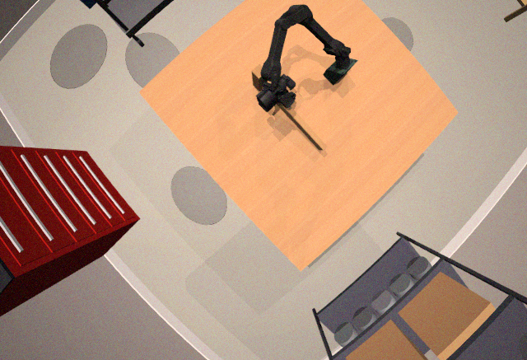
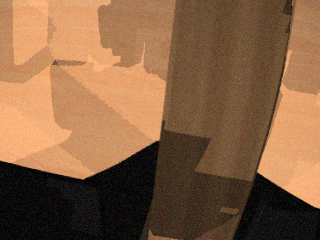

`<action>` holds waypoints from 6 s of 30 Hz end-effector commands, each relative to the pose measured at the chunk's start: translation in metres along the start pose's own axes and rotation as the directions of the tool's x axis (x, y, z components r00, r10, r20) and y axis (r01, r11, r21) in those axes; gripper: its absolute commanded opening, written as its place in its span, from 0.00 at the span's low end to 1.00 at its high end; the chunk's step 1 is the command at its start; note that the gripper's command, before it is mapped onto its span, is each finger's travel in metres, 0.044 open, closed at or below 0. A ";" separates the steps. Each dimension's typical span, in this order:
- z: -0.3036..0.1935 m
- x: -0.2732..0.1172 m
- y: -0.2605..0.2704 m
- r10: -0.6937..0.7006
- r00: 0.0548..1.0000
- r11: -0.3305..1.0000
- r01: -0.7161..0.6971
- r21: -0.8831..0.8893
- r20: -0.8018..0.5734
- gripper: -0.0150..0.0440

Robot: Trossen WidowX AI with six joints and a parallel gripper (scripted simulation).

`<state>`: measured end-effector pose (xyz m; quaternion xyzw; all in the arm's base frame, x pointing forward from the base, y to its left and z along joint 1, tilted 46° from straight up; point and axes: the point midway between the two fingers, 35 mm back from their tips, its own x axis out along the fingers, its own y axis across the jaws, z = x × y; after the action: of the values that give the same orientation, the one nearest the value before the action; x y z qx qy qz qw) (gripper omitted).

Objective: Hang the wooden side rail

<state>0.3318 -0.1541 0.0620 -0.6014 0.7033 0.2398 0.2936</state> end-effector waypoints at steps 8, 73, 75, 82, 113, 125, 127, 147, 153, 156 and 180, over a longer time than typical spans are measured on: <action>-0.002 -0.002 -0.002 -0.005 1.000 1.000 0.005 -0.005 -0.002 0.25; -0.009 -0.002 0.000 -0.005 1.000 1.000 0.005 -0.005 -0.002 0.25; -0.009 -0.002 0.000 -0.005 1.000 1.000 0.005 -0.005 -0.002 0.25; -0.010 -0.002 -0.001 -0.005 1.000 1.000 0.005 -0.005 -0.002 0.25; -0.013 -0.001 -0.001 -0.005 1.000 1.000 0.005 -0.005 -0.002 0.25; -0.015 -0.001 0.000 -0.005 1.000 1.000 0.005 -0.005 -0.002 0.25; -0.015 -0.001 0.000 -0.005 1.000 1.000 0.005 -0.005 -0.002 0.25; -0.017 -0.001 0.000 -0.005 1.000 1.000 0.005 -0.005 -0.002 0.25; -0.018 -0.001 0.000 -0.005 1.000 1.000 0.005 -0.005 -0.002 0.25; -0.018 -0.001 0.000 -0.005 1.000 1.000 0.005 -0.005 -0.002 0.25; -0.019 0.001 -0.001 -0.005 1.000 1.000 0.005 -0.005 -0.002 0.25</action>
<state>0.3296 -0.1674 0.0740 -0.6023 0.7019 0.2416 0.2937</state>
